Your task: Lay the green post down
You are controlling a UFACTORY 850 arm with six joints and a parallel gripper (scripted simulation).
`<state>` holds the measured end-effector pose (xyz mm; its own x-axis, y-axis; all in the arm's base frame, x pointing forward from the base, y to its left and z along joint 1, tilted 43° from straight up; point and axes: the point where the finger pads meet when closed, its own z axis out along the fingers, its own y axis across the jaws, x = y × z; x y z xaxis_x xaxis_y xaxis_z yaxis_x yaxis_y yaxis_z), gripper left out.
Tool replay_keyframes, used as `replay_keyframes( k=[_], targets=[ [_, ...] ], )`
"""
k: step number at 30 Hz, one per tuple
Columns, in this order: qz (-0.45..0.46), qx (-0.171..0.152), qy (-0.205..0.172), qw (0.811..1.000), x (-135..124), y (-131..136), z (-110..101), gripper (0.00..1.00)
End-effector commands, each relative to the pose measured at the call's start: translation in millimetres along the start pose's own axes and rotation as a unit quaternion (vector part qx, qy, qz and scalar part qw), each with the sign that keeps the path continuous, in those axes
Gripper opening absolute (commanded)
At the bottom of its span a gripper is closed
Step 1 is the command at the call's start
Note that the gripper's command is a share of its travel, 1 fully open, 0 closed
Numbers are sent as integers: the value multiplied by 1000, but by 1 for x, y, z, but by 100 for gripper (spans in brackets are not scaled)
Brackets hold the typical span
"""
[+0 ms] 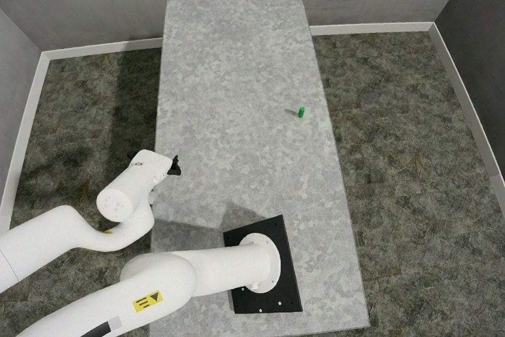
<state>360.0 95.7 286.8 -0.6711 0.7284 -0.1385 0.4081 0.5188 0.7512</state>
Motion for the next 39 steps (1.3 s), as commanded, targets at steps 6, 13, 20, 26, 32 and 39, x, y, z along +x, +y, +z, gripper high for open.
replay_keyframes(
  k=[6, 13, 20, 26, 32, 39],
  targets=[
    [0, 0, 0, 1000, -1, 1, 0, 100],
    [0, 0, 0, 1000, -1, 1, 0, 100],
    [-1, 0, 0, 1000, -2, 2, 0, 100],
    [-19, 1, 13, 1000, -28, 19, 12, 100],
    [-47, 3, 37, 998, -73, 39, 37, 100],
    [-74, 6, 64, 995, -123, 47, 67, 100]
  ],
)
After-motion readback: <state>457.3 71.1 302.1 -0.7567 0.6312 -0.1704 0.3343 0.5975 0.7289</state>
